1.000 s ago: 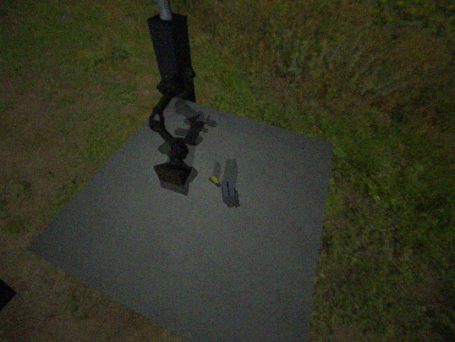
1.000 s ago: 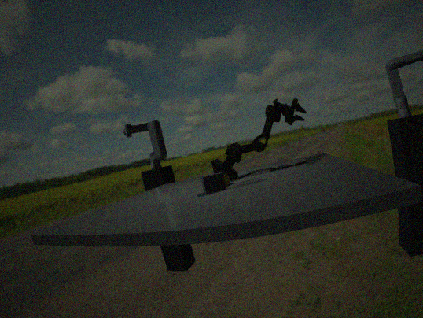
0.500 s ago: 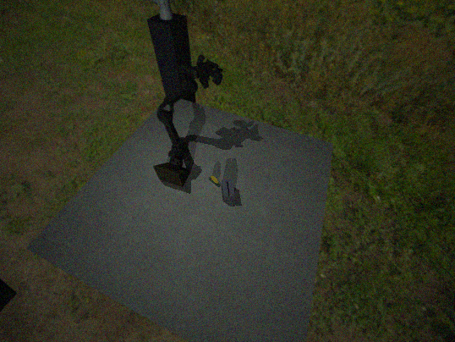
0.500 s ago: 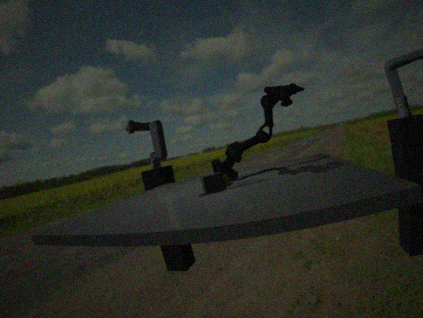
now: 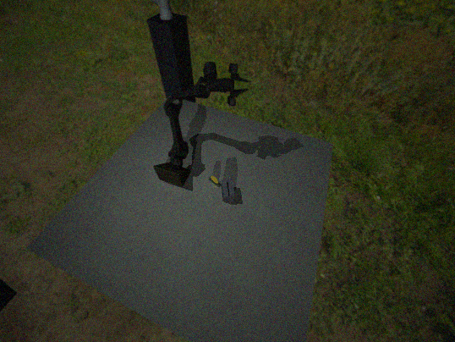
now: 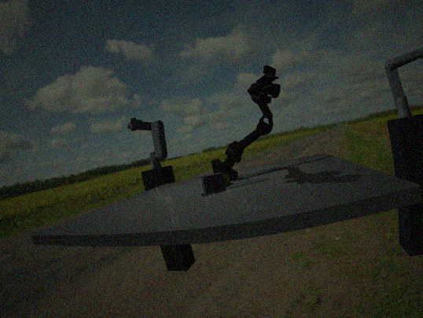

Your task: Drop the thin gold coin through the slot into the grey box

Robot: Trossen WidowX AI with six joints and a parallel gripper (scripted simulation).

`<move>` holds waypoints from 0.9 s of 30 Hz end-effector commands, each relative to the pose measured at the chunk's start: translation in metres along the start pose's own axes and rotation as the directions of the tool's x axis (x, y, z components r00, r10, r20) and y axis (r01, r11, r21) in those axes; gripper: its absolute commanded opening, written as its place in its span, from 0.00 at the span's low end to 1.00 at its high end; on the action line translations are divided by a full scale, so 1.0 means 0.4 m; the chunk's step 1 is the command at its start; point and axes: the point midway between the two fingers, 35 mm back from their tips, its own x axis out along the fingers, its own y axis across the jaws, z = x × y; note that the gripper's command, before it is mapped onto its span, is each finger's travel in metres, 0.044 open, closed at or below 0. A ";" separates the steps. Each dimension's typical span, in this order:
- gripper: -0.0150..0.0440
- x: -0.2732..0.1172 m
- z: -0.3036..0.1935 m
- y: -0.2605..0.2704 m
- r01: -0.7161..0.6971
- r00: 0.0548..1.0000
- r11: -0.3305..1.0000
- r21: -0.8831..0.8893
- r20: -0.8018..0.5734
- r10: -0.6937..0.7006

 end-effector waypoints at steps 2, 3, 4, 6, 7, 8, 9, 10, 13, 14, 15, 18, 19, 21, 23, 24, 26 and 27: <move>0.53 0.019 -0.158 0.118 -0.089 0.981 0.950 0.299 -0.138 0.135; 0.53 0.019 -0.190 0.147 -0.101 0.971 0.925 0.365 -0.164 0.171; 0.53 0.017 -0.220 0.178 -0.110 0.960 0.896 0.430 -0.188 0.208; 0.53 0.010 -0.277 0.244 -0.119 0.929 0.823 0.555 -0.229 0.289; 0.53 0.003 -0.303 0.278 -0.118 0.911 0.781 0.613 -0.246 0.331; 0.53 -0.004 -0.327 0.313 -0.113 0.891 0.735 0.669 -0.259 0.373; 0.53 -0.013 -0.348 0.348 -0.105 0.868 0.686 0.720 -0.270 0.416; 0.53 -0.024 -0.368 0.384 -0.093 0.844 0.634 0.768 -0.277 0.459; 0.53 -0.063 -0.414 0.490 -0.036 0.762 0.466 0.884 -0.278 0.585; 0.53 -0.078 -0.424 0.524 -0.010 0.732 0.408 0.913 -0.271 0.625; 0.53 -0.094 -0.431 0.561 0.023 0.699 0.339 0.940 -0.258 0.667; 0.53 -0.151 -0.437 0.671 0.152 0.585 0.126 0.980 -0.192 0.788; 0.53 -0.172 -0.434 0.705 0.201 0.545 0.059 0.978 -0.161 0.823; 0.53 -0.215 -0.420 0.767 0.305 0.464 -0.065 0.950 -0.089 0.881; 0.53 -0.258 -0.397 0.820 0.414 0.383 -0.169 0.895 -0.003 0.924; 0.53 -0.279 -0.383 0.843 0.469 0.344 -0.212 0.857 0.045 0.938; 0.53 -0.323 -0.355 0.889 0.591 0.257 -0.288 0.753 0.162 0.953; 0.53 -0.345 -0.336 0.909 0.655 0.213 -0.314 0.687 0.230 0.950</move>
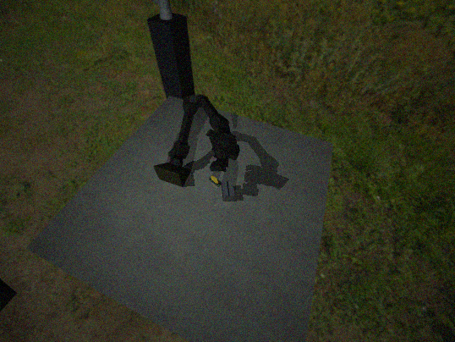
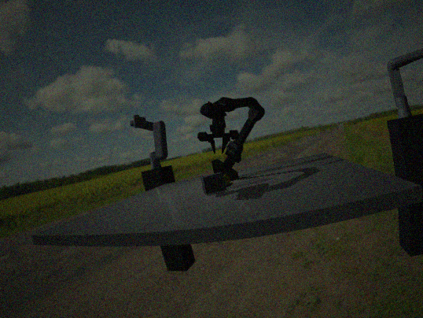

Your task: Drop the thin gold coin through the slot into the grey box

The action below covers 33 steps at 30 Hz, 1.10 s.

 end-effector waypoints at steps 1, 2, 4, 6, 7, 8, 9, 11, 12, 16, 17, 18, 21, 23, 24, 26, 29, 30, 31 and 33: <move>0.53 0.042 -0.105 -0.006 -0.030 0.968 0.955 0.295 -0.231 0.102; 0.53 0.047 -0.128 -0.003 -0.025 0.950 0.933 0.360 -0.281 0.134; 0.53 0.050 -0.145 0.000 -0.017 0.934 0.912 0.410 -0.319 0.161; 0.53 0.050 -0.145 0.000 -0.017 0.934 0.912 0.410 -0.319 0.161; 0.53 0.050 -0.145 0.000 -0.017 0.934 0.912 0.410 -0.319 0.161; 0.53 0.048 -0.150 0.001 -0.017 0.934 0.912 0.410 -0.319 0.161; 0.53 0.043 -0.162 0.005 -0.017 0.934 0.912 0.410 -0.319 0.161; 0.53 0.042 -0.167 0.007 -0.017 0.934 0.912 0.410 -0.319 0.161; 0.53 0.046 -0.168 0.007 -0.017 0.934 0.912 0.410 -0.319 0.161; 0.53 0.121 -0.188 0.017 -0.018 0.934 0.912 0.410 -0.319 0.162; 0.53 0.125 -0.190 0.018 -0.018 0.934 0.912 0.410 -0.319 0.162; 0.53 0.125 -0.190 0.018 -0.018 0.934 0.912 0.410 -0.319 0.162; 0.53 0.149 -0.198 0.022 -0.018 0.934 0.912 0.410 -0.319 0.162; 0.53 0.160 -0.202 0.025 -0.018 0.934 0.912 0.410 -0.318 0.162; 0.53 0.161 -0.202 0.025 -0.018 0.934 0.912 0.410 -0.318 0.162; 0.53 0.167 -0.203 0.025 -0.018 0.934 0.912 0.410 -0.318 0.162; 0.53 0.179 -0.206 0.026 -0.017 0.934 0.912 0.410 -0.318 0.161; 0.53 0.183 -0.207 0.027 -0.017 0.934 0.912 0.410 -0.318 0.161; 0.53 0.186 -0.208 0.027 -0.017 0.934 0.912 0.410 -0.318 0.161; 0.53 0.194 -0.210 0.028 -0.017 0.934 0.912 0.410 -0.318 0.160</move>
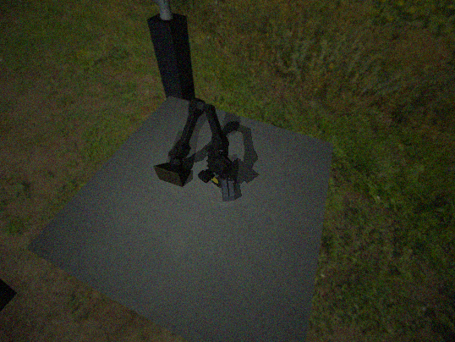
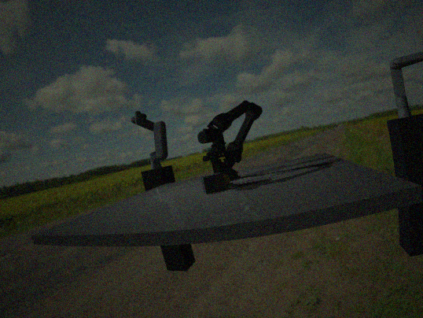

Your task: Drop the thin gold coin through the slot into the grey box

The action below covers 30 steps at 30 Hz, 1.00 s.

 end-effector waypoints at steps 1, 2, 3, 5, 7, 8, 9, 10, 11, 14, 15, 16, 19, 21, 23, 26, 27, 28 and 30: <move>0.53 0.015 0.000 0.000 -0.004 1.000 1.000 0.004 -0.001 0.004; 0.53 0.019 0.000 0.000 -0.004 1.000 1.000 0.004 -0.001 0.004; 0.53 0.023 0.001 0.000 -0.004 1.000 1.000 0.004 -0.001 0.004; 0.53 0.031 0.001 0.000 -0.004 1.000 1.000 0.004 -0.001 0.004; 0.53 0.039 0.001 0.001 -0.004 1.000 1.000 0.004 0.000 0.004; 0.53 0.043 0.001 0.001 -0.004 1.000 1.000 0.004 0.000 0.004; 0.53 0.047 0.001 0.001 -0.004 1.000 1.000 0.004 0.000 0.004; 0.53 0.051 0.001 0.001 -0.004 1.000 1.000 0.004 0.000 0.004; 0.53 0.055 0.001 0.001 -0.004 1.000 1.000 0.004 0.000 0.004; 0.53 0.067 0.001 0.001 -0.004 1.000 1.000 0.004 0.000 0.004; 0.53 0.071 0.001 0.001 -0.004 1.000 1.000 0.004 0.000 0.004; 0.53 0.075 0.001 0.001 -0.004 1.000 1.000 0.004 -0.001 0.004; 0.53 0.087 0.000 0.001 -0.005 1.000 1.000 0.004 -0.001 0.005; 0.53 0.095 0.000 0.002 -0.005 1.000 1.000 0.004 -0.001 0.005; 0.53 0.103 -0.001 0.002 -0.006 1.000 1.000 0.004 -0.001 0.006; 0.53 0.114 -0.003 0.002 -0.007 1.000 1.000 0.004 -0.002 0.007; 0.53 0.118 -0.003 0.002 -0.007 1.000 1.000 0.004 -0.002 0.007; 0.53 0.122 -0.004 0.002 -0.007 1.000 1.000 0.004 -0.002 0.007; 0.53 0.129 -0.005 0.003 -0.008 1.000 1.000 0.004 -0.002 0.008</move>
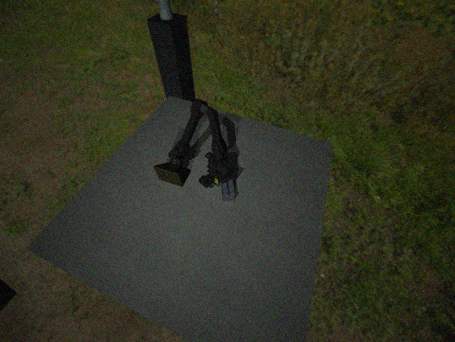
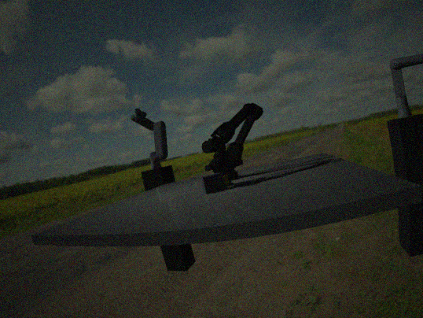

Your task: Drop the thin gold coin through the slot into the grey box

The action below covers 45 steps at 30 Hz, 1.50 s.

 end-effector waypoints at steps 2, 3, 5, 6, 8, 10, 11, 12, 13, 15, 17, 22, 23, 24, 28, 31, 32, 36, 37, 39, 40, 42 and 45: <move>0.53 0.012 -0.003 0.001 -0.005 1.000 1.000 0.004 -0.002 0.005; 0.48 0.012 -0.003 0.001 -0.005 1.000 1.000 0.004 -0.002 0.005; 0.39 0.012 -0.003 0.001 -0.005 1.000 1.000 0.004 -0.002 0.005; 0.35 0.012 -0.003 0.001 -0.005 1.000 1.000 0.004 -0.002 0.005; 0.26 0.012 -0.003 0.001 -0.005 1.000 1.000 0.004 -0.002 0.005; 0.25 0.012 -0.003 0.001 -0.005 1.000 1.000 0.004 -0.002 0.005; 0.25 0.012 -0.003 0.001 -0.005 1.000 1.000 0.004 -0.002 0.005; 0.25 0.012 -0.003 0.001 -0.005 1.000 1.000 0.004 -0.002 0.005; 0.25 0.012 -0.003 0.001 -0.005 1.000 1.000 0.004 -0.002 0.005; 0.25 0.012 -0.003 0.001 -0.005 1.000 1.000 0.004 -0.002 0.005; 0.25 0.011 -0.002 0.001 -0.005 1.000 1.000 0.004 -0.001 0.005; 0.25 -0.008 0.016 0.002 -0.009 0.999 1.000 0.004 0.036 0.009; 0.25 -0.013 0.020 0.002 -0.010 0.999 1.000 0.004 0.045 0.010; 0.25 -0.018 0.024 0.002 -0.011 0.999 1.000 0.004 0.053 0.010; 0.25 -0.032 0.029 0.001 -0.009 0.998 1.000 0.004 0.060 0.009; 0.25 -0.049 0.029 0.000 -0.006 0.998 1.000 0.005 0.056 0.006; 0.25 -0.055 0.029 -0.001 -0.005 0.999 1.000 0.005 0.054 0.005; 0.25 -0.078 0.028 -0.002 -0.001 0.999 1.000 0.006 0.048 0.001; 0.25 -0.084 0.028 -0.003 -0.001 0.999 1.000 0.006 0.046 0.000; 0.25 -0.096 0.027 -0.003 0.001 0.999 1.000 0.006 0.043 -0.001; 0.25 -0.102 0.026 -0.003 0.001 0.999 1.000 0.006 0.041 -0.001; 0.25 -0.114 0.025 -0.004 0.002 0.999 1.000 0.007 0.037 -0.002; 0.25 -0.132 0.022 -0.004 0.003 1.000 1.000 0.007 0.031 -0.003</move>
